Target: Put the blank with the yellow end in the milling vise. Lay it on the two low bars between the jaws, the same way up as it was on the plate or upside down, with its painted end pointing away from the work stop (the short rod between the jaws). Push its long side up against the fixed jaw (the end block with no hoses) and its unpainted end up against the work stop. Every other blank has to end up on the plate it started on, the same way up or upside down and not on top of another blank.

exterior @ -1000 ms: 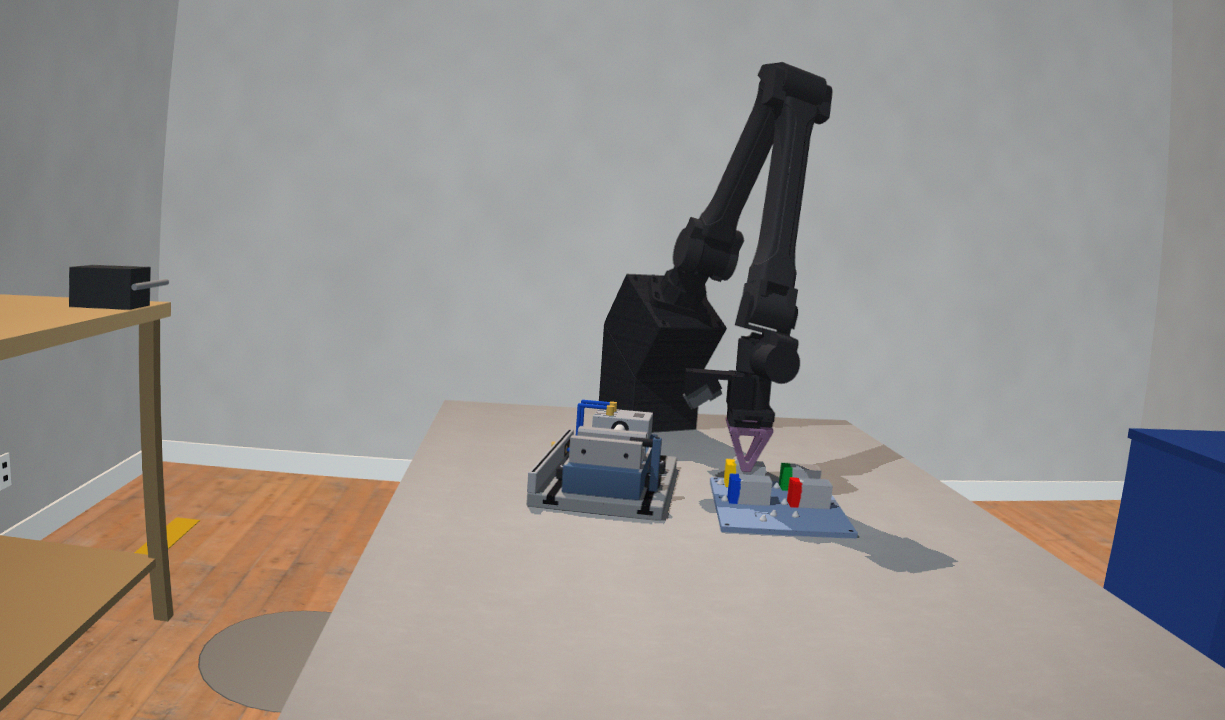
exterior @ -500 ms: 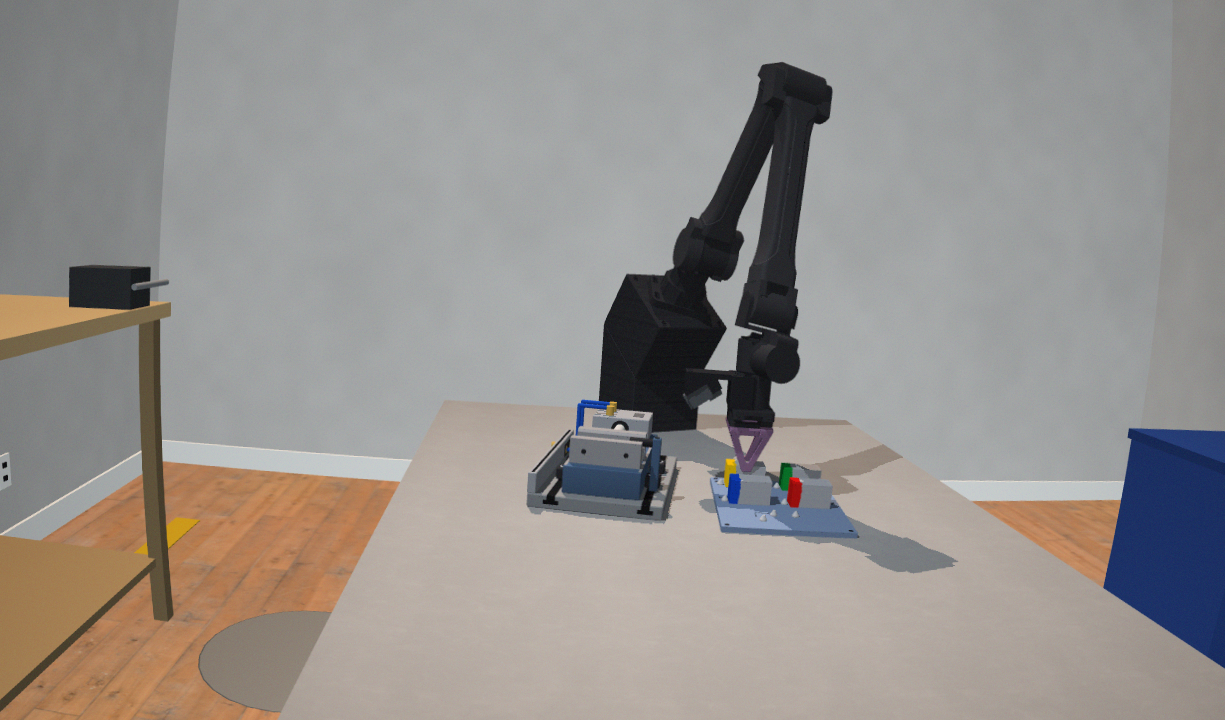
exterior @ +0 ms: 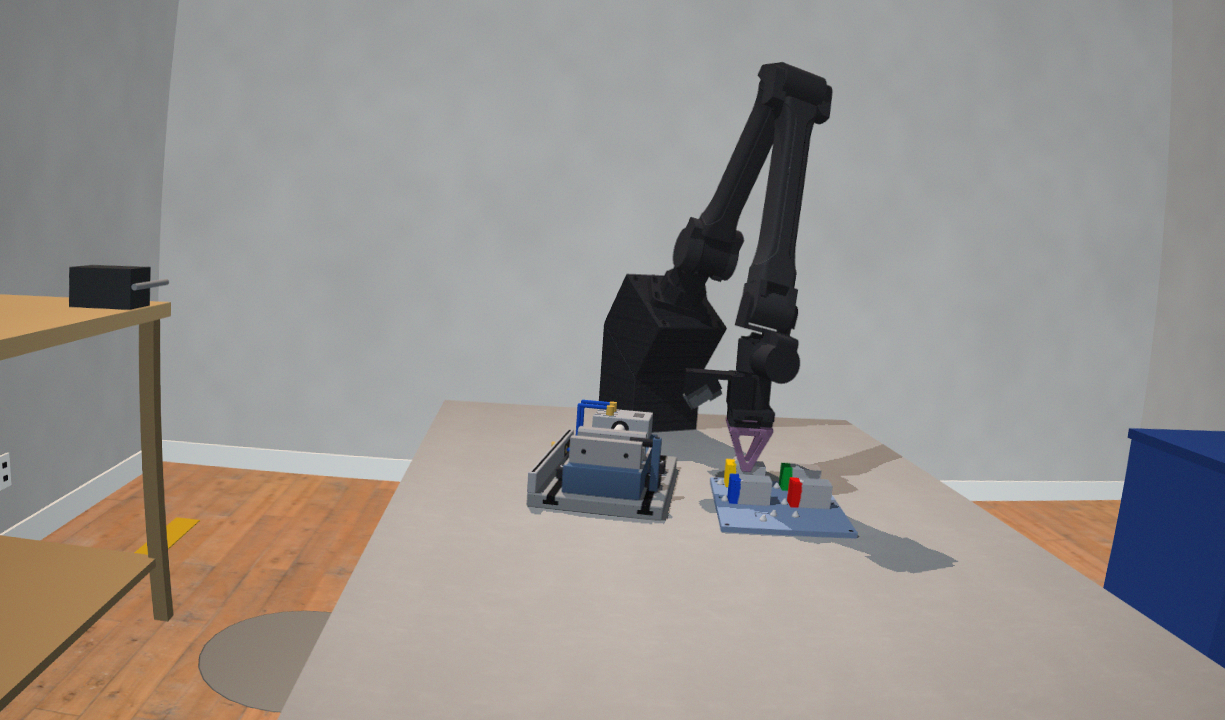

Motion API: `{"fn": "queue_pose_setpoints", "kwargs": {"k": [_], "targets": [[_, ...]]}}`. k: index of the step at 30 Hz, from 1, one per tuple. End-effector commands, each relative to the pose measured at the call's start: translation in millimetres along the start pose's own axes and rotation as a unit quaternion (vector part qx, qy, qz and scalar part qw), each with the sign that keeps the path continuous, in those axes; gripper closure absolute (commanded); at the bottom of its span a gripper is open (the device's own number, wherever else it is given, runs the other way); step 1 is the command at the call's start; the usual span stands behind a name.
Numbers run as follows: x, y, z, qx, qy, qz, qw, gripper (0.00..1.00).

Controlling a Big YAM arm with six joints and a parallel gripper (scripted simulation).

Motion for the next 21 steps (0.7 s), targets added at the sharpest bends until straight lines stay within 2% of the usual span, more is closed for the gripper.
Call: {"fn": "queue_pose_setpoints", "kwargs": {"k": [1,8,14,18,20,21], "targets": [[-8.1,3,-2,-0.001,0.001,0.004,1.000,1.00],[-18.8,1,4,0.000,-0.002,0.002,1.000,1.00],[-42.4,9,1,-0.002,0.000,0.009,1.000,1.00],[-59.3,1,3,-0.001,-0.001,0.003,1.000,1.00],[-59.3,1,3,-0.001,-0.001,0.003,1.000,1.00],[-67.4,14,-4,-0.006,0.003,0.013,1.000,1.00]]}}
Point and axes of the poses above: the point where the finger pads meet when closed, its own x axis out along the fingers, its own y axis across the jaws, z = x × y, the point moved 2 cm from there along -x, back along the fingers
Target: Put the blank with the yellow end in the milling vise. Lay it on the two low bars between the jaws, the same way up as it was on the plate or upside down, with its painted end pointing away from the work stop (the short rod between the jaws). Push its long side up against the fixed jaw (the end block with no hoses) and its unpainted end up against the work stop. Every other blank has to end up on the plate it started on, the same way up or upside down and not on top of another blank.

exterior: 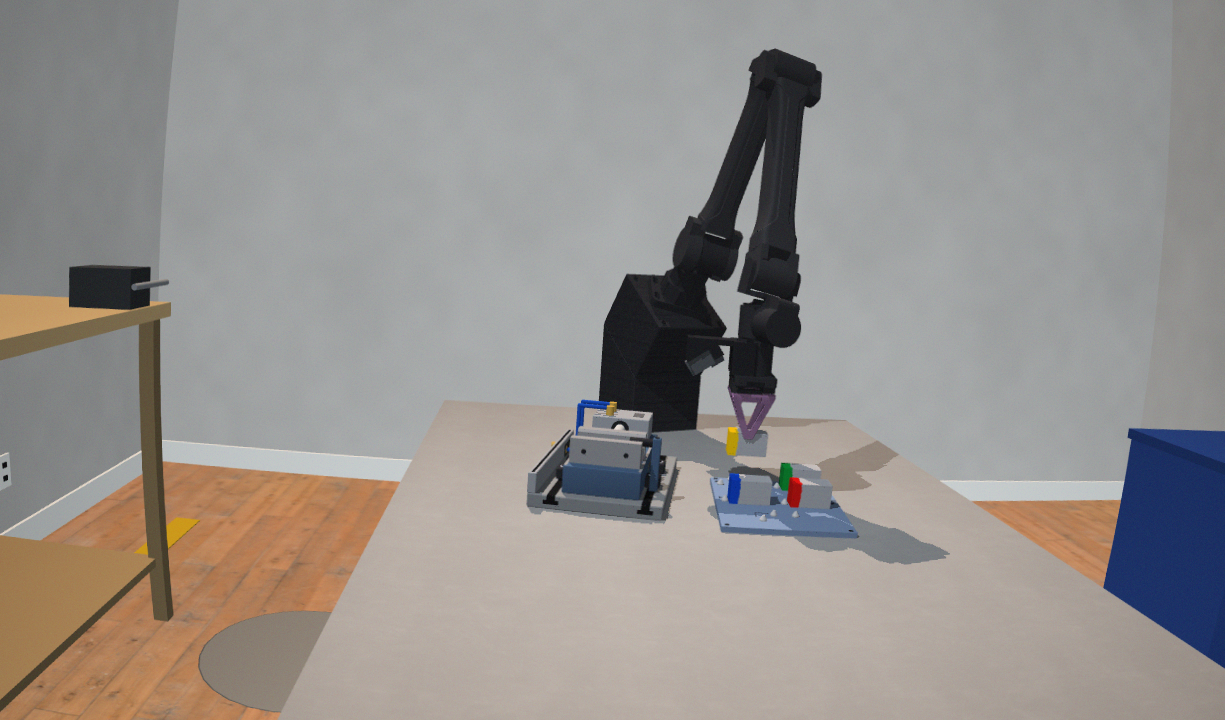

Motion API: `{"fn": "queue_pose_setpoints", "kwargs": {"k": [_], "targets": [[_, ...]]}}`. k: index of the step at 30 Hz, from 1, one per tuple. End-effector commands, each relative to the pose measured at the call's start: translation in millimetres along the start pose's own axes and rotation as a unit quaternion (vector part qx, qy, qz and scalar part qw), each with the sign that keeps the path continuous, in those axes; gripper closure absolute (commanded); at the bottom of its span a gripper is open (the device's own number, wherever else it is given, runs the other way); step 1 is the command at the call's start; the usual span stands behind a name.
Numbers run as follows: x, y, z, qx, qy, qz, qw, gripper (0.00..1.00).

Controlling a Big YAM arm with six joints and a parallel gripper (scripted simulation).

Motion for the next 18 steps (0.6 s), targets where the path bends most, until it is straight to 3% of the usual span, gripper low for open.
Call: {"fn": "queue_pose_setpoints", "kwargs": {"k": [1,11,18], "targets": [[-21.3,15,-3,-0.005,0.003,0.013,1.000,1.00],[-65.6,20,-5,-0.007,0.004,0.018,1.000,1.00],[-73.0,13,-4,-0.007,0.003,0.012,1.000,1.00]]}}
Point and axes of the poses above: the point where the finger pads meet when closed, its own x axis out along the fingers, its own y axis across the jaws, z = x × y, the point moved 2 cm from there along -x, back along the fingers
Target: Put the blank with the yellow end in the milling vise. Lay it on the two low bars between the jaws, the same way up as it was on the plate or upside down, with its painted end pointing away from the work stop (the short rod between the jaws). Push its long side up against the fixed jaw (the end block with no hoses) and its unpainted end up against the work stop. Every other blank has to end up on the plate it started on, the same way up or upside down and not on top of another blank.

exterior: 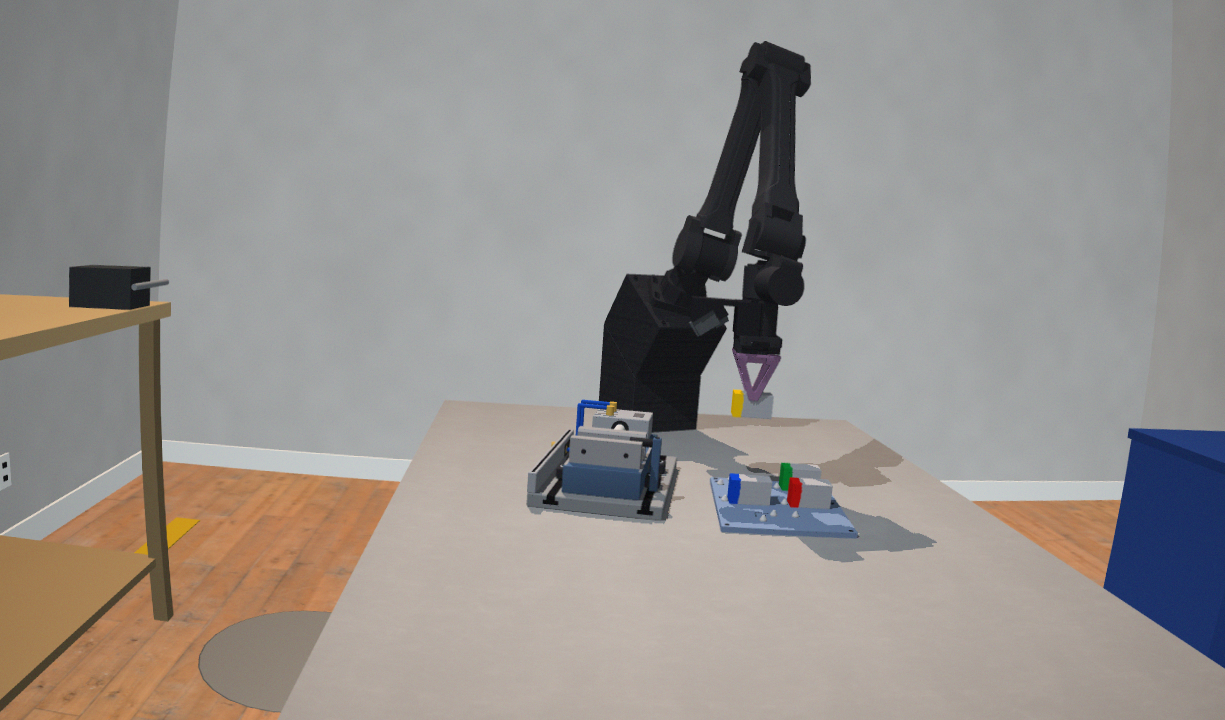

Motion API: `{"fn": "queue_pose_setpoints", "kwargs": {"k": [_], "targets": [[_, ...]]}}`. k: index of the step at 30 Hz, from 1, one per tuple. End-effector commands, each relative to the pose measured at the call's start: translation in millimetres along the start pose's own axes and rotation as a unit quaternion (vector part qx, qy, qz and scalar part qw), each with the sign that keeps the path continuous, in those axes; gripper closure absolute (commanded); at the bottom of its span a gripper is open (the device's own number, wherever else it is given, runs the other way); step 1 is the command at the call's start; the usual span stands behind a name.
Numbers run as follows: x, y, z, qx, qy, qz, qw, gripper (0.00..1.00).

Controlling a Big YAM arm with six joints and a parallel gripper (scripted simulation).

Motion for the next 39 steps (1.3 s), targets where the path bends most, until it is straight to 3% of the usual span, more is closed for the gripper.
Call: {"fn": "queue_pose_setpoints", "kwargs": {"k": [1,10,13,20,30,32,39], "targets": [[-14.6,14,-2,-0.004,0.002,0.013,1.000,1.00],[-18.2,19,-3,-0.005,0.003,0.018,1.000,1.00],[-7.0,16,4,0.000,-0.002,0.002,1.000,1.00],[-5.6,25,15,0.002,-0.003,0.000,1.000,1.00],[-1.6,58,66,0.012,-0.008,-0.006,1.000,1.00],[-1.6,58,66,0.012,-0.008,-0.006,1.000,1.00],[-1.2,84,121,0.023,-0.009,-0.007,1.000,1.00]]}}
Point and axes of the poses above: the point where the finger pads meet when closed, its own x axis out along the fingers, its own y axis across the jaws, z = x × y, the point moved 2 cm from there along -x, back along the fingers
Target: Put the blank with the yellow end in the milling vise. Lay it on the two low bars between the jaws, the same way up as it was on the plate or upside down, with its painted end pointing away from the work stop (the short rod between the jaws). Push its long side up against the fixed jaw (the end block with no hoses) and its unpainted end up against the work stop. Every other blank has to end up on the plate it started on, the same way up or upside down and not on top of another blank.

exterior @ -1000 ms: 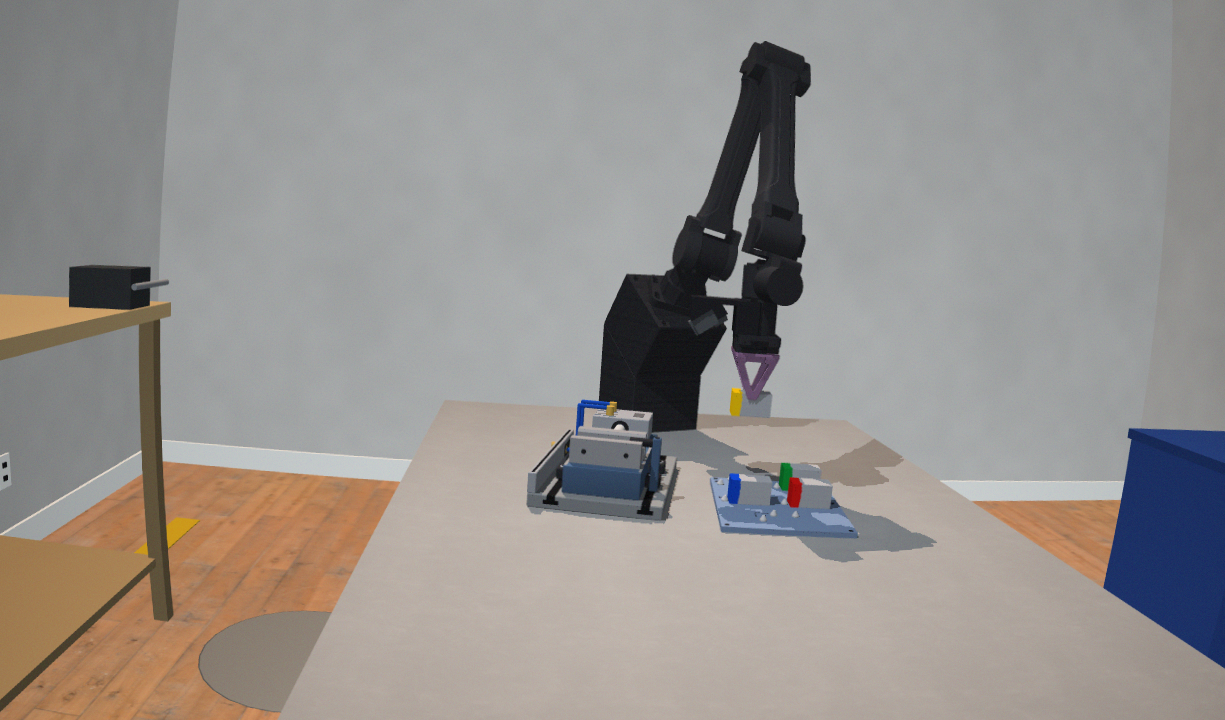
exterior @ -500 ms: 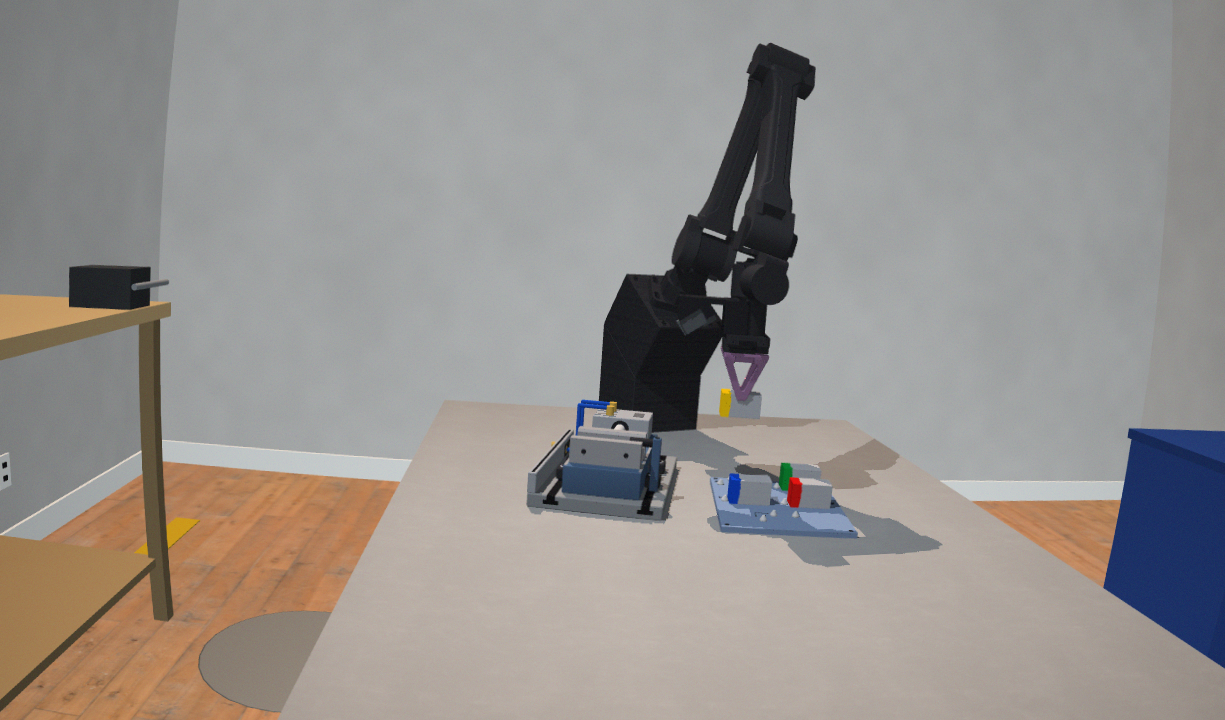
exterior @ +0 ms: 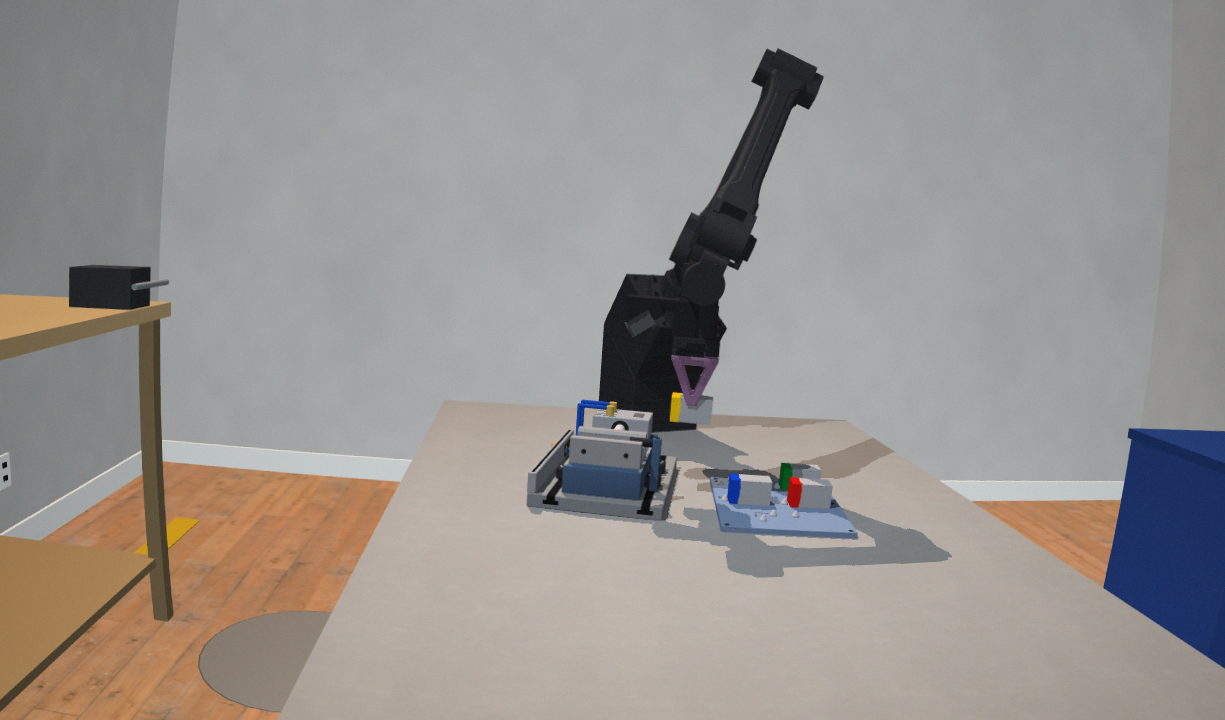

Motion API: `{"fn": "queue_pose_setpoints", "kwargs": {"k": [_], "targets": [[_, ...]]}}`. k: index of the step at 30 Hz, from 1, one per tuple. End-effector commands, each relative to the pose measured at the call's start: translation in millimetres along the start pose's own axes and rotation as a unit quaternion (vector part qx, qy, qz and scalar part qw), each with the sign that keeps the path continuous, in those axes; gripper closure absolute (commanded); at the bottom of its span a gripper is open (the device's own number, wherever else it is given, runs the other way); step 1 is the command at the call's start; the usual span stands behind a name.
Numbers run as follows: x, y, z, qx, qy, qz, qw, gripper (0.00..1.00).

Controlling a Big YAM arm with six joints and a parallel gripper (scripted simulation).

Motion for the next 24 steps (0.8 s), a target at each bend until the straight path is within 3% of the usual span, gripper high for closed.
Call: {"fn": "queue_pose_setpoints", "kwargs": {"k": [1,8,10,16,21,24], "targets": [[-4.1,27,31,-0.009,-0.006,0.005,1.000,1.00],[-7.4,46,84,0.002,-0.005,0.009,1.000,1.00],[-7.4,46,84,0.002,-0.005,0.009,1.000,1.00],[-10.4,54,116,0.008,-0.003,0.013,1.000,1.00],[-11.8,56,127,0.010,-0.002,0.015,1.000,1.00],[-7.8,54,113,-0.003,0.005,0.010,1.000,1.00]]}}
Point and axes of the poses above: the point where the finger pads meet when closed, its own x axis out along the fingers, its own y axis across the jaws, z = x × y, the point moved 2 cm from there along -x, back along the fingers
